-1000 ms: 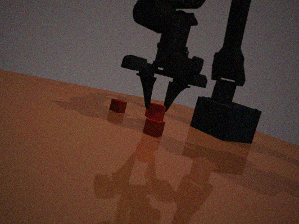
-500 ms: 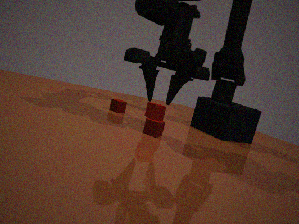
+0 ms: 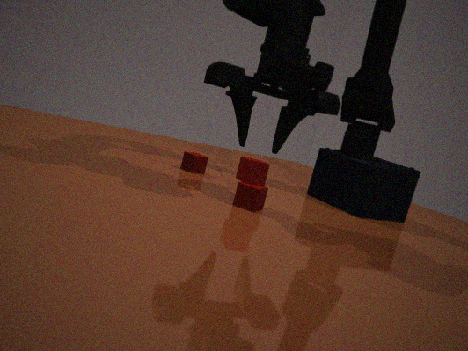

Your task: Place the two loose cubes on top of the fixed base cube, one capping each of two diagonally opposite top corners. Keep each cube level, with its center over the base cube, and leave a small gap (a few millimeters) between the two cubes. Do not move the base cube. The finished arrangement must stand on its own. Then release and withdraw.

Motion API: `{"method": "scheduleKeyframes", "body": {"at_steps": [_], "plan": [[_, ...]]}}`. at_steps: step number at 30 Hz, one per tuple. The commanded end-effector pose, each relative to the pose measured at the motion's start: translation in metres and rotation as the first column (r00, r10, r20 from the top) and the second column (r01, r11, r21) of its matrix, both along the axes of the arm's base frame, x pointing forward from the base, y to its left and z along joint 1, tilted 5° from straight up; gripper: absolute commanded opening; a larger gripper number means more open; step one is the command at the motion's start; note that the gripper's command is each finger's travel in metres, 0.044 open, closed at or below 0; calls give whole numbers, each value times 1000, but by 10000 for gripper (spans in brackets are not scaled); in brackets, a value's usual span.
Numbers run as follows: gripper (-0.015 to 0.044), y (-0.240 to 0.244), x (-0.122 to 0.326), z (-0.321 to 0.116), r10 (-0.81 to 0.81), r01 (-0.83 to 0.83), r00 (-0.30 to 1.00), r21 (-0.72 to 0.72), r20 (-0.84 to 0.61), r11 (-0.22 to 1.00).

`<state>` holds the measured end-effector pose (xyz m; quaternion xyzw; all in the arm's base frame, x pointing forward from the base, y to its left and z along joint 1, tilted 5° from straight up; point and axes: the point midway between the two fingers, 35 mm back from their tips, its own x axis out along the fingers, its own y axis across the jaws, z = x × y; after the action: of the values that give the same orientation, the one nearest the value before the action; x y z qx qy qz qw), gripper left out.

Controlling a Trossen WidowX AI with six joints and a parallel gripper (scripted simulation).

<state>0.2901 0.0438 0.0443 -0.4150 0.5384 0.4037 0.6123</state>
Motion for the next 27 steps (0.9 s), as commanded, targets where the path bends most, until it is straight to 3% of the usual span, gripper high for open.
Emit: {"method": "scheduleKeyframes", "body": {"at_steps": [1, 7, 15, 21, 27], "plan": [[265, -12, 3, 2, -159, 159, 987, 16, -5, 987], [265, -46, 9, 9, -570, 571, 821, 54, -29, 819], [265, -91, 10, 18, -928, 931, 362, 79, -88, 356], [265, -123, 6, 25, -988, 995, -69, 65, -136, -78], [265, -155, -3, 31, -858, 868, -484, 32, -173, -496]]}}
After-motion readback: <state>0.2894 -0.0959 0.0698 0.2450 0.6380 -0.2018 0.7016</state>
